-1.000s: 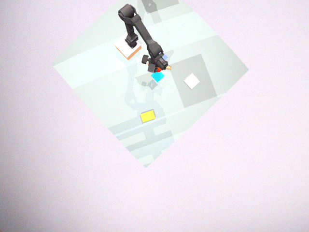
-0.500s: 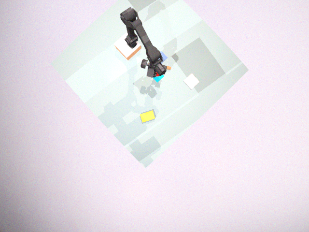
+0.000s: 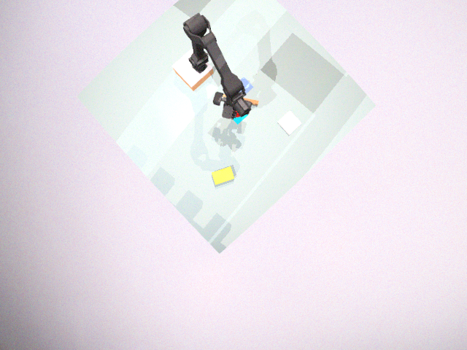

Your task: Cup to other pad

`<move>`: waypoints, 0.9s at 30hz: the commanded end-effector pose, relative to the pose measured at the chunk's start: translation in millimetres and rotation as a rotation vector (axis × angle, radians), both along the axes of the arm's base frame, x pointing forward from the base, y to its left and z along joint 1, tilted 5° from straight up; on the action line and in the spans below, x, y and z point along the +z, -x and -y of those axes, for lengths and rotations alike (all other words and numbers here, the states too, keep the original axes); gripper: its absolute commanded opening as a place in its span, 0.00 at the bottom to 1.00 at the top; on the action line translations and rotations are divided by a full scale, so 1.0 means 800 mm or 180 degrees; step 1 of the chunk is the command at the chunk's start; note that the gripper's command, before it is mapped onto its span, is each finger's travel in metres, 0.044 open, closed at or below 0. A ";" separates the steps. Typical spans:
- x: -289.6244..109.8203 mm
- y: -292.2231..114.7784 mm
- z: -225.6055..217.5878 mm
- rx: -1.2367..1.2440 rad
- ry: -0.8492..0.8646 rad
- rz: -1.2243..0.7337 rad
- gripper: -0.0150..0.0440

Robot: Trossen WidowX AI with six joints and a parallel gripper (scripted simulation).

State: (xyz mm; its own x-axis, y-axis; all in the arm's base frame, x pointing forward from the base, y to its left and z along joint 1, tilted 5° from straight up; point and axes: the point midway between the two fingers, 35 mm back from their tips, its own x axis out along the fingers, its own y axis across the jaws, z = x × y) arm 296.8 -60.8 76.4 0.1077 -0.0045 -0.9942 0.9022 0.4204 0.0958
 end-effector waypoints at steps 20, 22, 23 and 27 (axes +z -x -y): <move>-0.031 -0.003 0.001 0.0000 -0.0001 -0.0003 0.25; -0.031 -0.003 0.001 0.0000 -0.0001 -0.0003 0.25; -0.031 -0.003 0.001 0.0000 -0.0001 -0.0003 0.25; -0.031 -0.003 0.001 0.0000 -0.0001 -0.0003 0.25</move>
